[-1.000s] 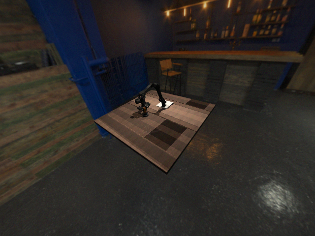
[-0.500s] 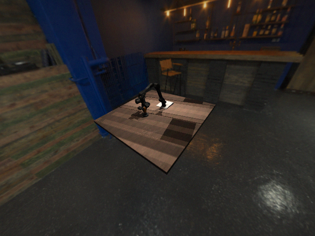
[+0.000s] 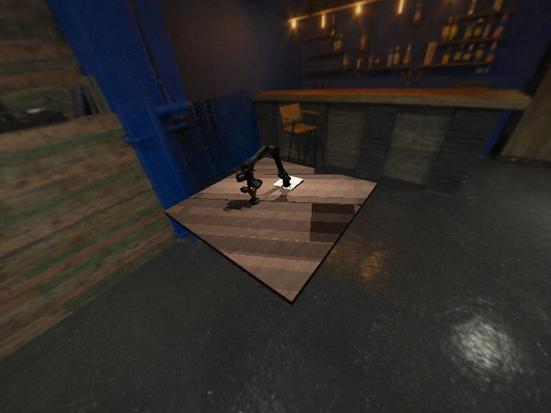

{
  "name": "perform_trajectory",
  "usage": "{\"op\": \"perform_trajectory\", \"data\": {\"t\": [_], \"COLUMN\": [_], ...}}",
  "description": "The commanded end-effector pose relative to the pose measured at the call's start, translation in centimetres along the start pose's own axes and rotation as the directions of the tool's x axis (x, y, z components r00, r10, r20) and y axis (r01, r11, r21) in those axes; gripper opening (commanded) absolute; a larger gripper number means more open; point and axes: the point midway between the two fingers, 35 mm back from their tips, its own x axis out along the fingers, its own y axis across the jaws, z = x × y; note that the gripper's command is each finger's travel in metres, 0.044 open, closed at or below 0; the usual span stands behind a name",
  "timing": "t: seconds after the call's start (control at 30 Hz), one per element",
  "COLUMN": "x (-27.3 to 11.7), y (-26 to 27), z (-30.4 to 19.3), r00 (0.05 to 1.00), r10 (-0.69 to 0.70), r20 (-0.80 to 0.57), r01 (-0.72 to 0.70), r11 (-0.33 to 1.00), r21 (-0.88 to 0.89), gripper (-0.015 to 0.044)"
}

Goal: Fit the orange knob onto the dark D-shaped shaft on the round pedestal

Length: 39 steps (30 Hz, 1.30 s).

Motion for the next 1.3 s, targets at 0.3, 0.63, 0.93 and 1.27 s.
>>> {"op": "perform_trajectory", "data": {"t": [0.3, 0.63, 0.93, 1.27], "x": [-0.43, -0.58, -0.01, 0.03], "y": [-0.21, 0.22, 0.36, 0.22], "z": [0.01, 0.08, 0.13, 0.11], "r00": [1.0, 1.0, 1.0, 1.0], "r10": [-0.008, -0.007, -0.007, -0.007], "r20": [0.003, 0.003, 0.003, 0.003], "r01": [0.008, 0.008, 0.008, 0.008], "r11": [1.0, 0.977, 0.977, 0.977], "r21": [-0.004, -0.212, -0.212, -0.212], "gripper": [0.0, 0.0, 0.0, 0.0]}}
